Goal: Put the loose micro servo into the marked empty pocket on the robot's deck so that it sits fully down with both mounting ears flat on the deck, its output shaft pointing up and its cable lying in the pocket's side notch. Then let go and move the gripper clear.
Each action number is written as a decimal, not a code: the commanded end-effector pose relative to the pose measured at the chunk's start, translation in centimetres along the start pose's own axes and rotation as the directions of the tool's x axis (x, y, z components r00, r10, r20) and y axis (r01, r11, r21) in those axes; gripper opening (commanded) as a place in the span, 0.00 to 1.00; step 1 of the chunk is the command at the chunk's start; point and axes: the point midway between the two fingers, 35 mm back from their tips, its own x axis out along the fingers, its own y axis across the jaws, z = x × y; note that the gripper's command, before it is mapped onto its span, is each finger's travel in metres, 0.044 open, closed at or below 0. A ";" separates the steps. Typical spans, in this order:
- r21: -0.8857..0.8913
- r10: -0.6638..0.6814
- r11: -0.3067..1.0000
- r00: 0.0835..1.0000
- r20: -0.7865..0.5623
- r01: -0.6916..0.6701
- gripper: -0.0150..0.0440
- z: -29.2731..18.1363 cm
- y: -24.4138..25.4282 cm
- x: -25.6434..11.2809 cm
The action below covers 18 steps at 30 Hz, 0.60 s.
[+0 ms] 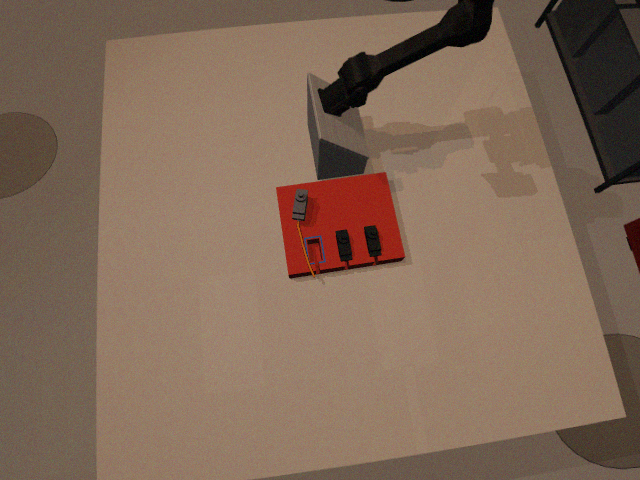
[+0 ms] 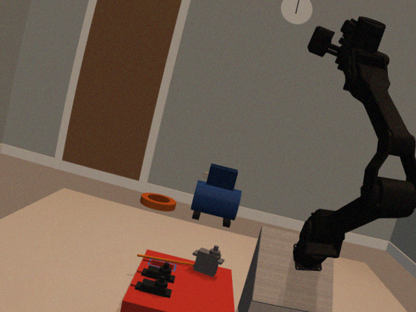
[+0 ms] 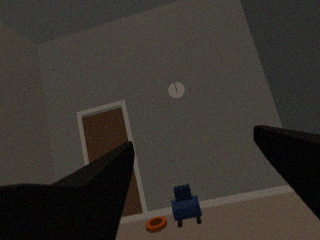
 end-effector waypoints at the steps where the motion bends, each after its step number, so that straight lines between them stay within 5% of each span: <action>1: -0.001 0.002 1.000 1.000 -0.001 -0.002 0.89 0.0 0.1 0.0; 15: -0.105 0.161 0.978 0.973 -0.167 -0.180 0.26 -5.3 5.8 1.8; 18: -0.134 0.217 0.958 0.948 -0.234 -0.252 0.25 -7.4 8.0 2.0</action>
